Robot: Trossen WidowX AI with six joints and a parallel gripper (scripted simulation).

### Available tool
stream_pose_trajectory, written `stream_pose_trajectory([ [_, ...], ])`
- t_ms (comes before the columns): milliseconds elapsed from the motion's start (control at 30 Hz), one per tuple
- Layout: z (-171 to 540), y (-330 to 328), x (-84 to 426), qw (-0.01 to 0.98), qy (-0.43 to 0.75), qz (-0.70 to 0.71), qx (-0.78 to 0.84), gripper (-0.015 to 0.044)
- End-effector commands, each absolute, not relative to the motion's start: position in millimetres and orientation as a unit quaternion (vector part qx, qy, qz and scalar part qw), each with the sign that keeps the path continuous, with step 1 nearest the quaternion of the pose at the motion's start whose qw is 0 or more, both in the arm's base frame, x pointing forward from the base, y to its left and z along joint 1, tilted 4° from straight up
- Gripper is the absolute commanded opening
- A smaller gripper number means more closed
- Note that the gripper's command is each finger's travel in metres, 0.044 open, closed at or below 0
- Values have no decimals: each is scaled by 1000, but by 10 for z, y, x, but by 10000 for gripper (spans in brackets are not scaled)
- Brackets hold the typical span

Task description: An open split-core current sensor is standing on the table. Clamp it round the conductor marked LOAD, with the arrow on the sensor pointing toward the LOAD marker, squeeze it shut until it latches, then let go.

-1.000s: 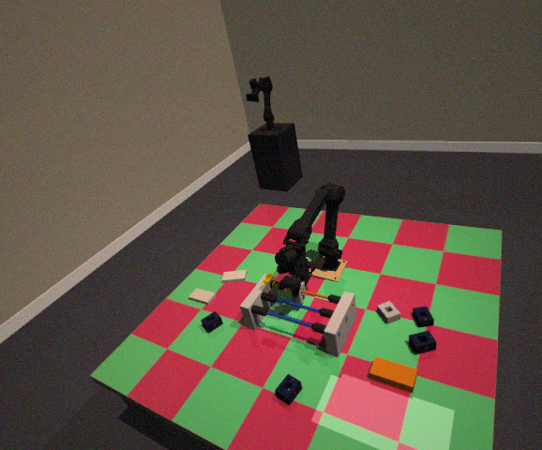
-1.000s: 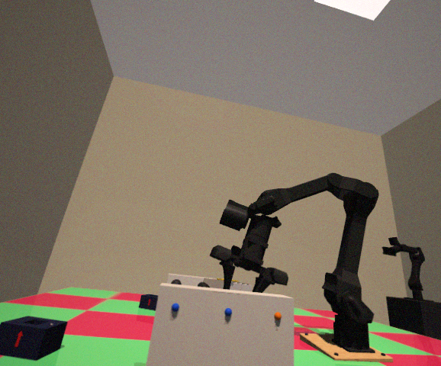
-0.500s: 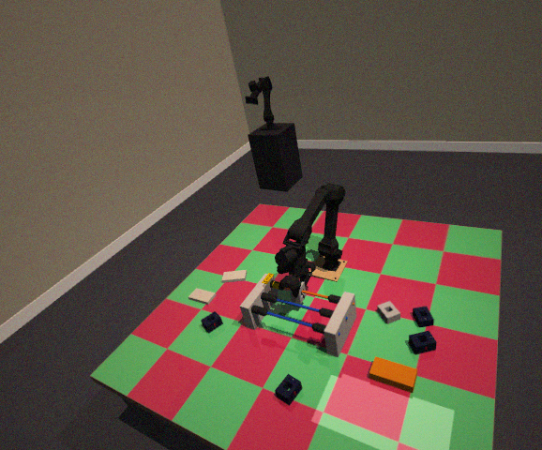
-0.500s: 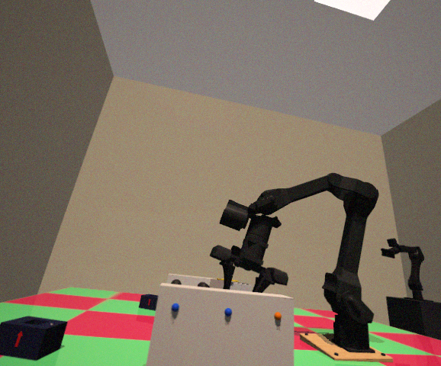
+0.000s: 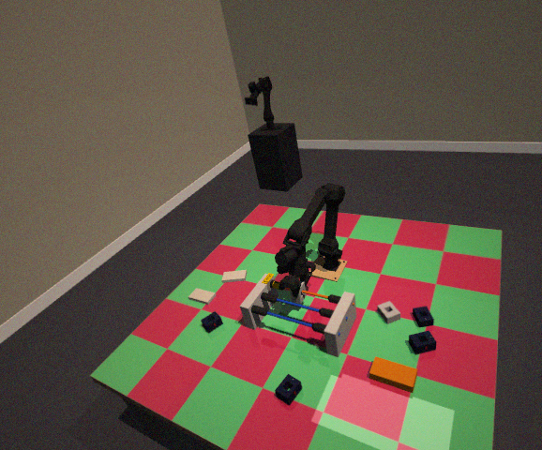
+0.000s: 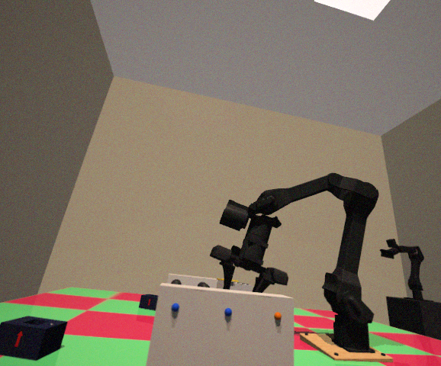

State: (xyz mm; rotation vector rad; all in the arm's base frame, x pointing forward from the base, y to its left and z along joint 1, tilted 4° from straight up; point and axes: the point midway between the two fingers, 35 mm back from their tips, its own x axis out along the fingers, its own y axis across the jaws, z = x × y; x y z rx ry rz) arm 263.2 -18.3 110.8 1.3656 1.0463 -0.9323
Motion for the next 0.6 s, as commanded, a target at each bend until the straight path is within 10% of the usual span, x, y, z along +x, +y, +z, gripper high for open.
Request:
stream_pose_trajectory([
  [0, 1110, -184, 2632, 558, 444, -395, 579, 104],
  [133, 1140, -186, 2631, 559, 443, -394, 579, 0],
  [567, 1115, -185, 2630, 554, 450, -402, 574, 0],
])
